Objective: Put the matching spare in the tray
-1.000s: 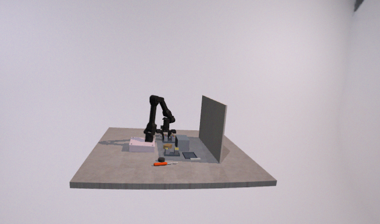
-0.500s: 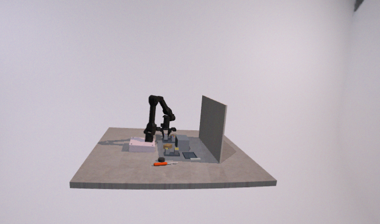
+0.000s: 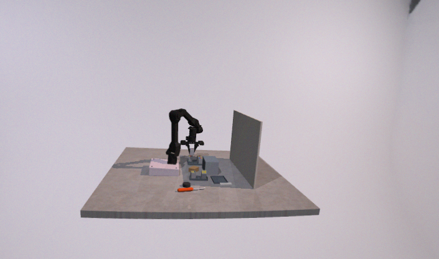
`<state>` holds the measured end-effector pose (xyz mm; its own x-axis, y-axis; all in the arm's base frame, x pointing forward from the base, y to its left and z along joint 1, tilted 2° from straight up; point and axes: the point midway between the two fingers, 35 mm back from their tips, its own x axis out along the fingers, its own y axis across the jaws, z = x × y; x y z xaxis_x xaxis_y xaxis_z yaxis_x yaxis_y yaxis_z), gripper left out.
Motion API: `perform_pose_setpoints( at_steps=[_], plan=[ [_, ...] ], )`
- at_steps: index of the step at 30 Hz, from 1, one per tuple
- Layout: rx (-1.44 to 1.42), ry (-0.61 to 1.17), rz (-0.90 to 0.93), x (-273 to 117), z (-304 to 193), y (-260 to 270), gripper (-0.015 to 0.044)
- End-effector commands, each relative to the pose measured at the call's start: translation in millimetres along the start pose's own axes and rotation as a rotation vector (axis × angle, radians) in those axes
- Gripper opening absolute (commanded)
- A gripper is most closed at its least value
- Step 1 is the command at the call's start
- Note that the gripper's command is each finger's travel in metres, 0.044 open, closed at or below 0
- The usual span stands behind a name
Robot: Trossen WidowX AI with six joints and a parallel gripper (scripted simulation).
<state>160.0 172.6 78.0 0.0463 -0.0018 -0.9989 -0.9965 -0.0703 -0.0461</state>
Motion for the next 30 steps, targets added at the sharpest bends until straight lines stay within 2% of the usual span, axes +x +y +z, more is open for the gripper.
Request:
perform_pose_setpoints(
  at_steps=[1,14,21,30],
  plan=[
    [0.0,0.0,-0.001,-6.8,0.0,-0.9,0.0],
    [0.003,0.0,-0.006,-73.0,-7.8,-1.8,0.0],
    [0.008,-0.001,-0.007,-76.7,-9.8,-4.3,0.0],
    [0.046,-0.003,-0.018,-80.3,-27.5,-35.8,0.0]
  ],
)
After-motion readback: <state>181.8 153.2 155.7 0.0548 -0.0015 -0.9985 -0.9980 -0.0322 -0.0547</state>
